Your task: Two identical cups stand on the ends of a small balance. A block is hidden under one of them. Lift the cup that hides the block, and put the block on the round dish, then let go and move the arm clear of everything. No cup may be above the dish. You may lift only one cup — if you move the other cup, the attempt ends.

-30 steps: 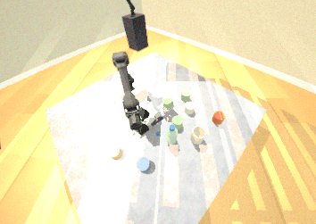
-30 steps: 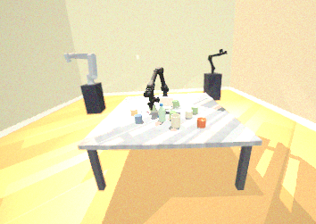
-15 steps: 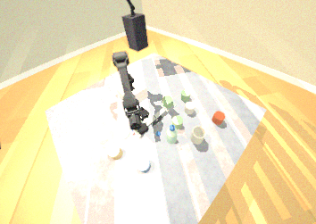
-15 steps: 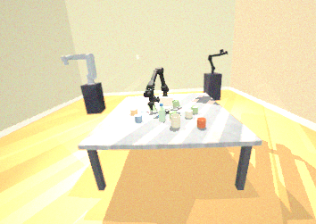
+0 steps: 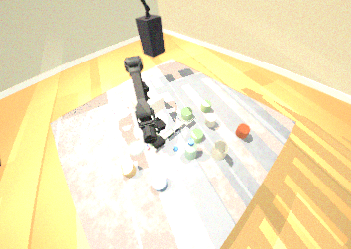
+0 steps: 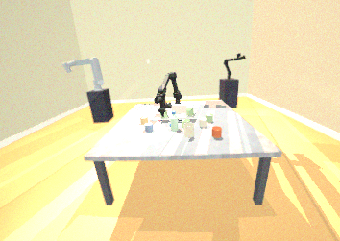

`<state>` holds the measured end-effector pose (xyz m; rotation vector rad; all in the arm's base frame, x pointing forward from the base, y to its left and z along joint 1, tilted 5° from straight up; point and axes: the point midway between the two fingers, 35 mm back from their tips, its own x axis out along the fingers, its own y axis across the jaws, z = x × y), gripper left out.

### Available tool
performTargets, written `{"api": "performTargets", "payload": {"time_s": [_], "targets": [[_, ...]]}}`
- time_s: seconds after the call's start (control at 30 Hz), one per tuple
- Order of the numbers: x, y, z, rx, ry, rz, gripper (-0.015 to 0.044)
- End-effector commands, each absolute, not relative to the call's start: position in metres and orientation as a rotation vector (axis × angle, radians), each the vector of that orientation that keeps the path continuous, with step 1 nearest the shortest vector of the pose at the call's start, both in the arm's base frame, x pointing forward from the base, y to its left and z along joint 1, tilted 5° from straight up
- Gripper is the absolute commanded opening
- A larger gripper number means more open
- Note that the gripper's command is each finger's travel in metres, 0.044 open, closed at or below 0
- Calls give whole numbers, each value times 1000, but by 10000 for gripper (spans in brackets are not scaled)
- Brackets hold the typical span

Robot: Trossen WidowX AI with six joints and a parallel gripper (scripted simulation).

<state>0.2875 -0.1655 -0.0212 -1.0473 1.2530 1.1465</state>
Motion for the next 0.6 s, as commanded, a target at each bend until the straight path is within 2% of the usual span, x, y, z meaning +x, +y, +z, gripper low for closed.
{"api": "performTargets", "payload": {"time_s": [0.0,0.57], "targets": [[291,-167,-15,-1053,1246,1138,0],[293,-170,6,-1053,1246,1138,0]]}}
